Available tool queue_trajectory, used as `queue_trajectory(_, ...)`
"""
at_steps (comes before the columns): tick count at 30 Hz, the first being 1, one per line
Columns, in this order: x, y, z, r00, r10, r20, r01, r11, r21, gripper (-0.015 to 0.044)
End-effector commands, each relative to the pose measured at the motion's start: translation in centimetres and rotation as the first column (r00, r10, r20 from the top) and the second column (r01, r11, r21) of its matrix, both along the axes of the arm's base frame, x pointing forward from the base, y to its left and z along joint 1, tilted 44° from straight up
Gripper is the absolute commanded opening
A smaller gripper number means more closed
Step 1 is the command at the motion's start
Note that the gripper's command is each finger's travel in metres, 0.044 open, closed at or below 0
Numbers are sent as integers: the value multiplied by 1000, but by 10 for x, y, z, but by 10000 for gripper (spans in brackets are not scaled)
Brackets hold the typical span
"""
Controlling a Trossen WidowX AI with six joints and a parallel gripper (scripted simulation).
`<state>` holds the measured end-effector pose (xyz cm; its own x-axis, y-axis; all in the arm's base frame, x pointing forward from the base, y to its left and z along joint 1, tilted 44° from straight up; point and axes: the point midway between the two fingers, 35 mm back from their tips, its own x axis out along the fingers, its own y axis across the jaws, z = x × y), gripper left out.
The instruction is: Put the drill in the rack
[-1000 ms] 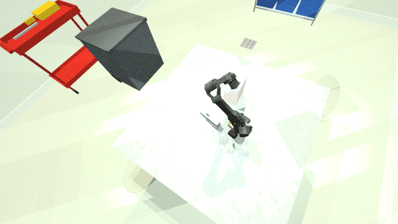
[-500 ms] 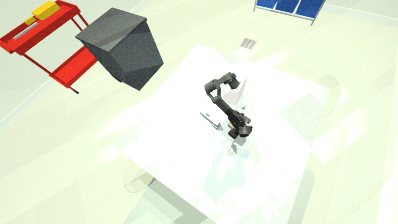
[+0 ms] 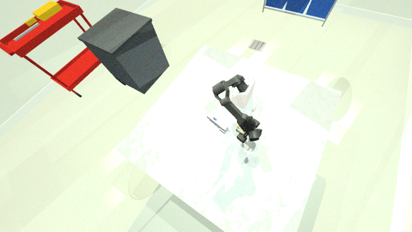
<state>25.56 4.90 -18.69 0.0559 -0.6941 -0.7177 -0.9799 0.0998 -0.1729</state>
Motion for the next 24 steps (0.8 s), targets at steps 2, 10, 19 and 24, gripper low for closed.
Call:
queue_trajectory(2,0,16,15,1000,-3,14,2,1000,8,440)
queue_trajectory(10,0,39,38,1000,-3,14,2,1000,10,440)
queue_trajectory(19,10,55,45,998,-36,54,32,997,71,440)
queue_trajectory(24,50,91,61,966,-184,184,122,944,305,440)
